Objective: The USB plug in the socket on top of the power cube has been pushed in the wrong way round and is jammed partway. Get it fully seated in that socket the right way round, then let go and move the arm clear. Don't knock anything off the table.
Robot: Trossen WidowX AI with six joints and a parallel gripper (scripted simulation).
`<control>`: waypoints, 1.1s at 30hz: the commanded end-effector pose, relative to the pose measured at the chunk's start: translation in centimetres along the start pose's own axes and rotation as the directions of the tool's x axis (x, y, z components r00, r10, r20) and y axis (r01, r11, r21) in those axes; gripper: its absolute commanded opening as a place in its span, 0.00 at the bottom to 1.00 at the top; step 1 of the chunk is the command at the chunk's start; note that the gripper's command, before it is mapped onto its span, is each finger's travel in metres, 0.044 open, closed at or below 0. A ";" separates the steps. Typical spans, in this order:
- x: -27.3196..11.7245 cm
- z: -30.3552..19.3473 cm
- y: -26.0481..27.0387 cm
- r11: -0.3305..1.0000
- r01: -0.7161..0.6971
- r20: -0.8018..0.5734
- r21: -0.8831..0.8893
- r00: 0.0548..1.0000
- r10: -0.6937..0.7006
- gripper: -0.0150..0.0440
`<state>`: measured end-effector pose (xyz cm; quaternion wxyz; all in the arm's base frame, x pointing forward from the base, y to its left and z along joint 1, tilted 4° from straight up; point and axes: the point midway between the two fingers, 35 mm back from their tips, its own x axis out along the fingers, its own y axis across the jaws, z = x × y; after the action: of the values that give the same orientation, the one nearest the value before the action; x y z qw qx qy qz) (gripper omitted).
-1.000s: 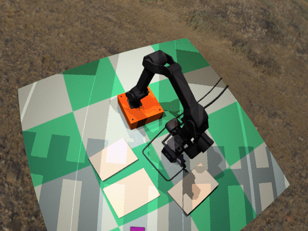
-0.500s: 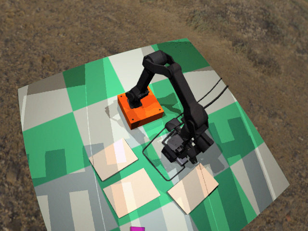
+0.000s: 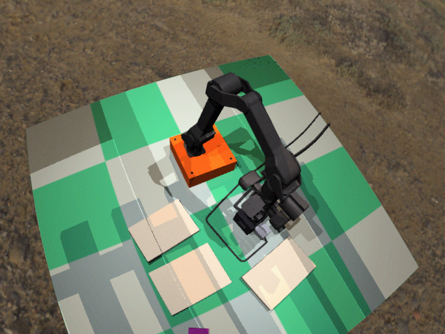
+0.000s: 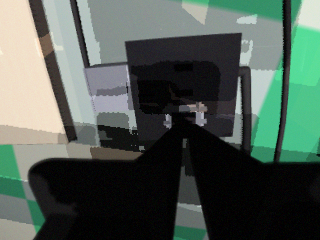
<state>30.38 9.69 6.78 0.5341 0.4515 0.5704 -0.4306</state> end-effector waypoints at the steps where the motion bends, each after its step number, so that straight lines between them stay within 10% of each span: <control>1: -0.1 0.0 0.0 1.000 0.000 0.000 0.000 1.000 0.000 0.25; 33: -2.2 0.0 0.0 1.000 0.000 0.000 0.000 1.000 0.000 0.25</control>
<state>30.20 9.53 8.58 0.5314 0.4497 0.5716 -0.4343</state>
